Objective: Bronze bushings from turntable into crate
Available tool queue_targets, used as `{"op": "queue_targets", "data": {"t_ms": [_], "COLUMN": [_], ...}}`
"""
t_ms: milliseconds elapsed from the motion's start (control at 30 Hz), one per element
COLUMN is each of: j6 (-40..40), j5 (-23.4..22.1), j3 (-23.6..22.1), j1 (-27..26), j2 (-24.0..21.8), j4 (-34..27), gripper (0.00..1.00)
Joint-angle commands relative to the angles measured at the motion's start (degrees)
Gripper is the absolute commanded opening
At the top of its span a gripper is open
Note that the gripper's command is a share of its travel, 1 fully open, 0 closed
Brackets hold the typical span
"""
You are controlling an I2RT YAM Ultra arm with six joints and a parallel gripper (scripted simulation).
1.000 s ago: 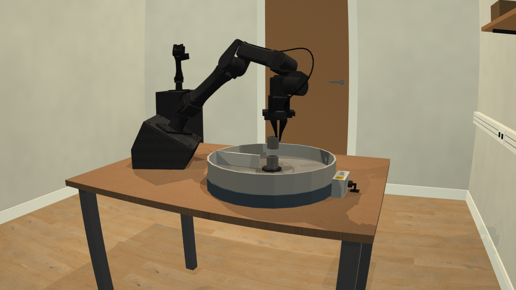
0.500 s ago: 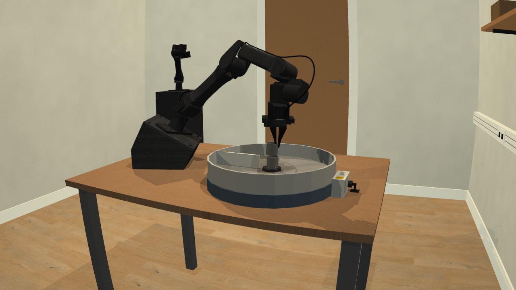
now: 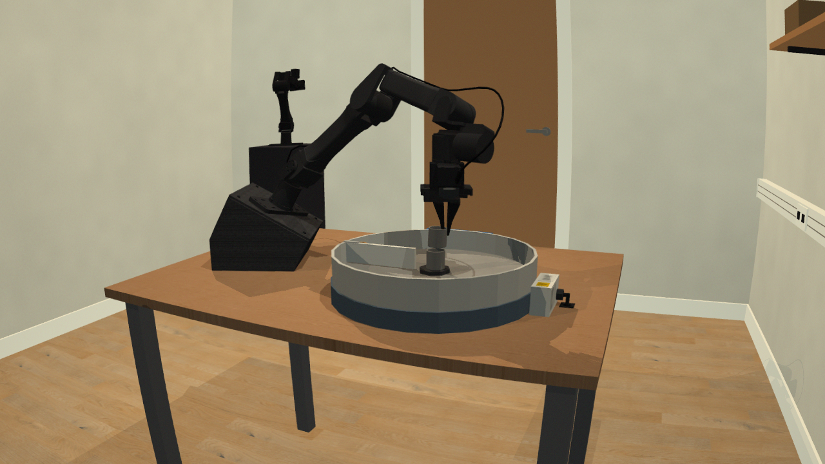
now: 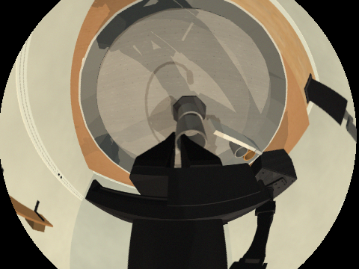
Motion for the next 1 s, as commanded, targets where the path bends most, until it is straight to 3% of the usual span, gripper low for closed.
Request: {"op": "queue_targets", "data": {"t_ms": [0, 600, 800, 967], "j6": [0.5, 0.5, -0.6, -0.6], "j5": [1.0, 1.0, 0.9, 0.9], "j3": [1.5, 1.5, -1.9, 0.0], "j1": [-1.2, -1.2, -1.5, -1.6], "j2": [-2.3, -2.4, -2.7, -3.0], "j4": [0.5, 0.6, 1.3, 1.3], "gripper": [0.0, 0.0, 0.0, 0.0]}}
